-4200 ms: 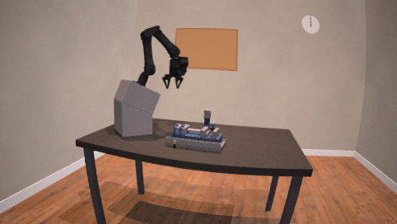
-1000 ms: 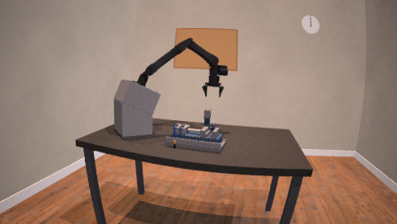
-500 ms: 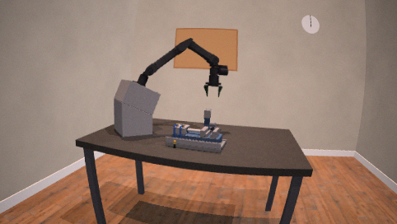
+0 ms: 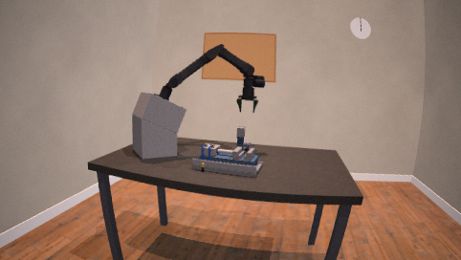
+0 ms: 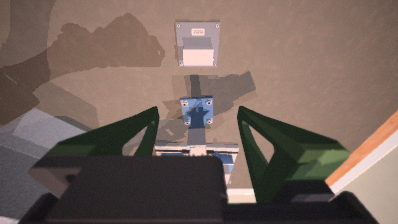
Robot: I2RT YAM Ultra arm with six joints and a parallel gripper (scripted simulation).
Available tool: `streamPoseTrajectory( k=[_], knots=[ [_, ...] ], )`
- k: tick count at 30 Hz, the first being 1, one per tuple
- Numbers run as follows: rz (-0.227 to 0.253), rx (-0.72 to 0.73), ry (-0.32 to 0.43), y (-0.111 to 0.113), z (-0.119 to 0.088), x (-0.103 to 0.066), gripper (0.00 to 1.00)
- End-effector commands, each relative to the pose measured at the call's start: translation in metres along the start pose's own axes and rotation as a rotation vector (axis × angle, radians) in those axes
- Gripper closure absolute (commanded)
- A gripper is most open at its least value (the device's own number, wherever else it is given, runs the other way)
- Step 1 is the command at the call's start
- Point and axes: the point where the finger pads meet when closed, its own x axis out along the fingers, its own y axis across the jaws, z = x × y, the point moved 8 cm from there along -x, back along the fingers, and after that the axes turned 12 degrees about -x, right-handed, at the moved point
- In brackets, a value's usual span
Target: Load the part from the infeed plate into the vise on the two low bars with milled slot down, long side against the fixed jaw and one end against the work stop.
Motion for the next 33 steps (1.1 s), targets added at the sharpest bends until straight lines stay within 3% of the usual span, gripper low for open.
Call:
streamPoseTrajectory(
  k=[1,20,33],
  knots=[
    [-0.021,-0.007,-0.021,-0.005,0.004,-0.013,0.19],
    [-0.018,-0.007,-0.02,-0.004,0.004,-0.011,0.19],
    [-0.001,-0.007,-0.016,-0.001,0.003,0.007,0.19]
  ],
)
